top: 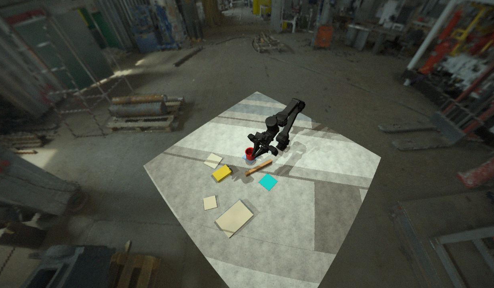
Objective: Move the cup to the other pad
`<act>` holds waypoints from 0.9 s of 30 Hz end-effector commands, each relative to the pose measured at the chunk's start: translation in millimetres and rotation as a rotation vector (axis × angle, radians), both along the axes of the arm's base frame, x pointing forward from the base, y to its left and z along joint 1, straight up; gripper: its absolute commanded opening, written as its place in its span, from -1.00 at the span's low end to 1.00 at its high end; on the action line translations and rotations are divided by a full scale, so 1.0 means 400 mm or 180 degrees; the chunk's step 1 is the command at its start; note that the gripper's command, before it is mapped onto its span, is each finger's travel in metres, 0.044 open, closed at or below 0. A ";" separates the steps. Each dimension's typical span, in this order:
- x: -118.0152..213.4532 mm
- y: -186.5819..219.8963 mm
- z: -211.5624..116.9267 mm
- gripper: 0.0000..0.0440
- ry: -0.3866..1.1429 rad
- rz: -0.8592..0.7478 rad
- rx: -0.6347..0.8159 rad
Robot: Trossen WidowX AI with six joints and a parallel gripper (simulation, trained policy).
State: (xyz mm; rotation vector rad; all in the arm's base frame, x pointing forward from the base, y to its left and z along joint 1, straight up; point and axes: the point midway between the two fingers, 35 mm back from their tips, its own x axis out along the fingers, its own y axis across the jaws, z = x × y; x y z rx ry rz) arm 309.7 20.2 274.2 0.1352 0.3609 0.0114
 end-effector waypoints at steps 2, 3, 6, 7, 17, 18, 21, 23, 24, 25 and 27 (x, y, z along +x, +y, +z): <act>-0.003 0.013 -0.003 -0.63 0.0226 0.0022 0.0088; -0.004 0.014 -0.006 -0.63 0.0279 0.0023 0.0098; -0.009 0.019 -0.015 -0.64 0.0440 0.0024 0.0121; -0.011 0.020 -0.018 -0.64 0.0494 0.0024 0.0127; -0.031 0.027 -0.051 -0.57 0.1040 0.0007 0.0134; -0.033 0.027 -0.054 -0.56 0.1095 0.0004 0.0130; -0.041 0.027 -0.064 -0.54 0.1259 -0.0004 0.0113; -0.046 0.026 -0.071 -0.53 0.1368 -0.0010 0.0099; -0.049 0.026 -0.074 -0.53 0.1423 -0.0012 0.0091; -0.052 0.025 -0.077 -0.52 0.1478 -0.0015 0.0082; -0.058 0.024 -0.084 -0.51 0.1587 -0.0021 0.0064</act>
